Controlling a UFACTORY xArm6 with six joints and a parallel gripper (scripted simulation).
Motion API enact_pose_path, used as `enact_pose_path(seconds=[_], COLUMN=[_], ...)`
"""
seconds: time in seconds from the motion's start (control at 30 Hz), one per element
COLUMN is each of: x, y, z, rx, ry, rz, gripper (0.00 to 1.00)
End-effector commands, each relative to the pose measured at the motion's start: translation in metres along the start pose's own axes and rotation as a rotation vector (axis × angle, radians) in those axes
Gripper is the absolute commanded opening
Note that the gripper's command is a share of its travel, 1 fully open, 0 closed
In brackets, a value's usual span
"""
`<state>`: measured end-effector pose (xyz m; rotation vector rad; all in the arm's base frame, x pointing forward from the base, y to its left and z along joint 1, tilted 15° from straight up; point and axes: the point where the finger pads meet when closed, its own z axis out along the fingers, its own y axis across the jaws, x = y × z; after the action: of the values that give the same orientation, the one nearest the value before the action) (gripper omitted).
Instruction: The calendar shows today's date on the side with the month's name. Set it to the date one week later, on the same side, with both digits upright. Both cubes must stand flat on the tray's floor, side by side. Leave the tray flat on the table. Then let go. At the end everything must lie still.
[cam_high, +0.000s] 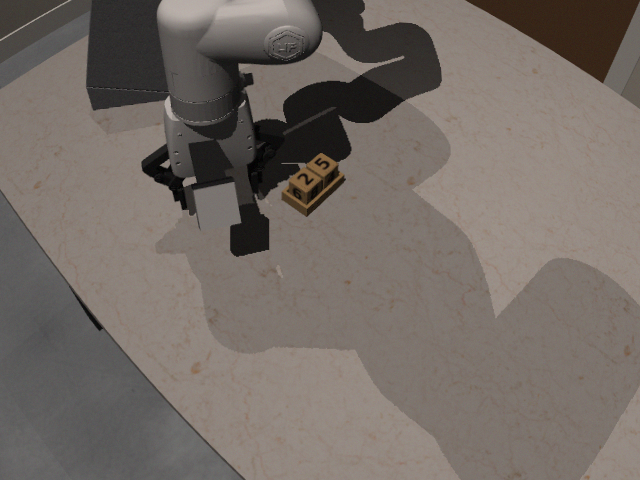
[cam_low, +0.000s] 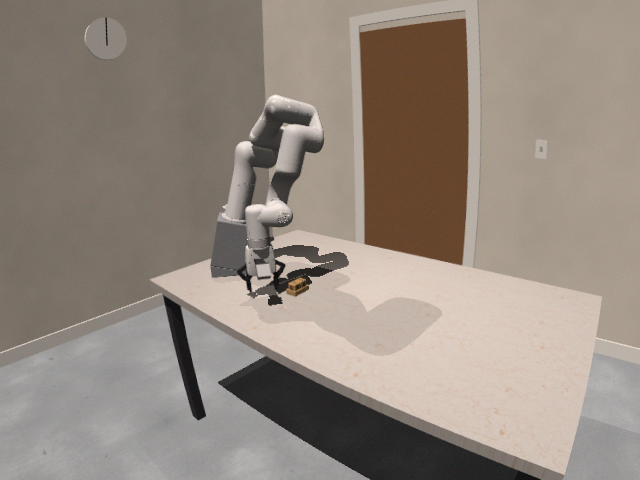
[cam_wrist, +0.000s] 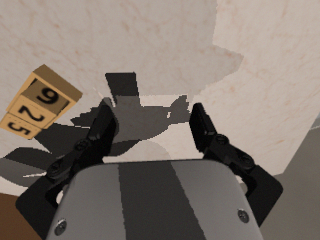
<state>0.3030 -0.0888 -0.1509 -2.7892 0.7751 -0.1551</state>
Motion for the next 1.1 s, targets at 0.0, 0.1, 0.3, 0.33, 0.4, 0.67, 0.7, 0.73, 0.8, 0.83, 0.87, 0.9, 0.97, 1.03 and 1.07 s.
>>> enact_pose_path(seconds=[0.0, 0.1, 0.3, 0.33, 0.4, 0.67, 0.7, 0.73, 0.8, 0.83, 0.87, 0.9, 0.97, 1.03, 1.07], x=[0.0009, 0.0009, 0.0009, 0.0009, 0.0009, 0.0009, 0.0009, 0.0009, 0.0009, 0.0009, 0.0009, 0.0009, 0.0009, 0.0009, 0.0009], y=[-0.0001, -0.0001, -0.0001, -0.0001, -0.0001, -0.0001, -0.0001, -0.0001, -0.0001, -0.0001, -0.0001, -0.0001, -0.0001, -0.0001, -0.0001], z=[-0.0005, -0.0005, -0.0005, -0.0005, -0.0005, -0.0005, -0.0005, -0.0005, -0.0005, -0.0005, -0.0005, -0.0005, -0.0005, -0.0017, -0.0032], rx=[0.000, 0.000, 0.000, 0.000, 0.000, 0.000, 0.000, 0.000, 0.000, 0.000, 0.000, 0.000, 0.000, 0.000, 0.000], ry=[0.002, 0.002, 0.002, 0.002, 0.002, 0.002, 0.002, 0.002, 0.002, 0.002, 0.002, 0.002, 0.002, 0.002, 0.002], rz=[0.000, 0.000, 0.000, 0.000, 0.000, 0.000, 0.000, 0.000, 0.000, 0.000, 0.000, 0.000, 0.000, 0.000, 0.000], gripper=[1.00, 1.00, 1.00, 1.00, 1.00, 1.00, 1.00, 1.00, 1.00, 1.00, 1.00, 1.00, 1.00, 1.00, 1.00])
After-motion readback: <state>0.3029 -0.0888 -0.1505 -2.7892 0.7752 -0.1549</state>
